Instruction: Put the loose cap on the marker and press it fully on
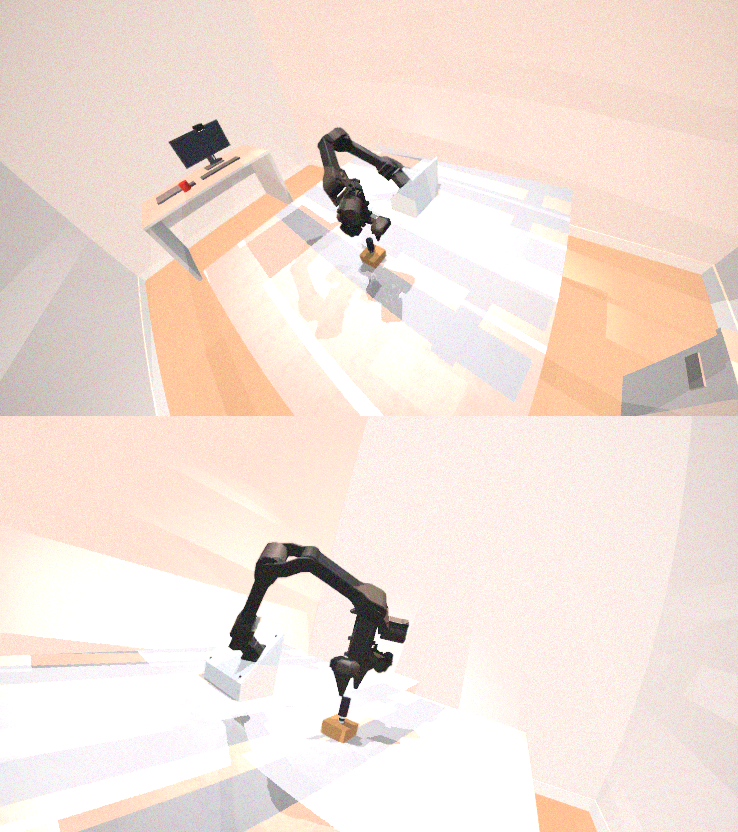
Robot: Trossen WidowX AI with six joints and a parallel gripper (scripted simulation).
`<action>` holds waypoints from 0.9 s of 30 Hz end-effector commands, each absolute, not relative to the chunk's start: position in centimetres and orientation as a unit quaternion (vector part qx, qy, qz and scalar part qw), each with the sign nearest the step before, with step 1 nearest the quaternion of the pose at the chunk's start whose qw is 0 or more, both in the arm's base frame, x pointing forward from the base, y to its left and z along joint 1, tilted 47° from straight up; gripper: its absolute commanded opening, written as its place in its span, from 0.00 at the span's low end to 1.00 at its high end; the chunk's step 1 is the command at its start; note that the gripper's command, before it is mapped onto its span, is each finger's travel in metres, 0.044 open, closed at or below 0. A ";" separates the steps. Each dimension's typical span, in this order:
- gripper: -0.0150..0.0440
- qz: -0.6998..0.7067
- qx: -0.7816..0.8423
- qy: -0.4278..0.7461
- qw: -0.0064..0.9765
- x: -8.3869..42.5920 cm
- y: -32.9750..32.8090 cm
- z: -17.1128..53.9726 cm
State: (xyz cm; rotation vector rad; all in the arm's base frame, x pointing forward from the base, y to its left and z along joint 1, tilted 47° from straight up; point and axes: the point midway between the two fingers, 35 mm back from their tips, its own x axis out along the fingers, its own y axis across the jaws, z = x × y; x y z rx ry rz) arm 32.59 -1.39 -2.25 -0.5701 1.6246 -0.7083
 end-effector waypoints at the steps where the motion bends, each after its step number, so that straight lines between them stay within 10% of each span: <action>1: 1.00 -0.305 -0.242 0.696 0.603 32.9 0.2 -0.5; 20: 0.25 -0.337 -0.217 0.680 0.614 32.6 -0.3 -1.3; 27: 0.25 -0.337 -0.217 0.680 0.614 32.6 -0.3 -1.3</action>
